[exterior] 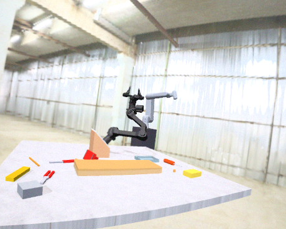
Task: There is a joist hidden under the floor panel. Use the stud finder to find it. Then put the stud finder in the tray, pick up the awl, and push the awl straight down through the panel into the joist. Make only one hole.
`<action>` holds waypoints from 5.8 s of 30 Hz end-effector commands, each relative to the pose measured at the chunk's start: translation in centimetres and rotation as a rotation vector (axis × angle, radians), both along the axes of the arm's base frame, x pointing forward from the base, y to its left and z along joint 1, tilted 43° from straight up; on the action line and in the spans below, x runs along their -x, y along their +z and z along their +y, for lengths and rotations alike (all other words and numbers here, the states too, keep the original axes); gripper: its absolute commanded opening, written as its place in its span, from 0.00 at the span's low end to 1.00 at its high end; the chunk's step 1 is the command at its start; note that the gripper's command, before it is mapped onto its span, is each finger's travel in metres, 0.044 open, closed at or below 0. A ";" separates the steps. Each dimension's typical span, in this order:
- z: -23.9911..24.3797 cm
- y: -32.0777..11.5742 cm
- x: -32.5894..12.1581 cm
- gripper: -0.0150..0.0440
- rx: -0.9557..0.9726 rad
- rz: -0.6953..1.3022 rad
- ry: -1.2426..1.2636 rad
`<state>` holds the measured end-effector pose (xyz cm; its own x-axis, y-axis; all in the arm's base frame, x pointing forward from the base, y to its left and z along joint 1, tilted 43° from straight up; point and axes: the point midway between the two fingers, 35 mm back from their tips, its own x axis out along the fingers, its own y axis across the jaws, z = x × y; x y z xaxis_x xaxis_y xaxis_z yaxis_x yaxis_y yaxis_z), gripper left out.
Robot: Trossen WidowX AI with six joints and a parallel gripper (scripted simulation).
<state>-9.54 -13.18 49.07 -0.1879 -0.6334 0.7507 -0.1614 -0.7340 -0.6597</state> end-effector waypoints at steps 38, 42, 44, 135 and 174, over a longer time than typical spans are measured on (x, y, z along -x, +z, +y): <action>-24.5 -34.6 -13.4 1.00 -1.210 -1.740 0.729; -23.0 -39.2 -17.4 1.00 -1.409 -1.897 0.623; -21.7 -41.6 -19.6 1.00 -1.521 -1.975 0.536; 4.2 -59.0 -27.9 0.47 -2.038 -1.996 -1.112; 1.0 -55.4 -27.1 0.25 -2.059 -1.980 -1.160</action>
<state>17.29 -11.78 -6.36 0.1367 0.6059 -0.7837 0.9879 -0.0247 0.1533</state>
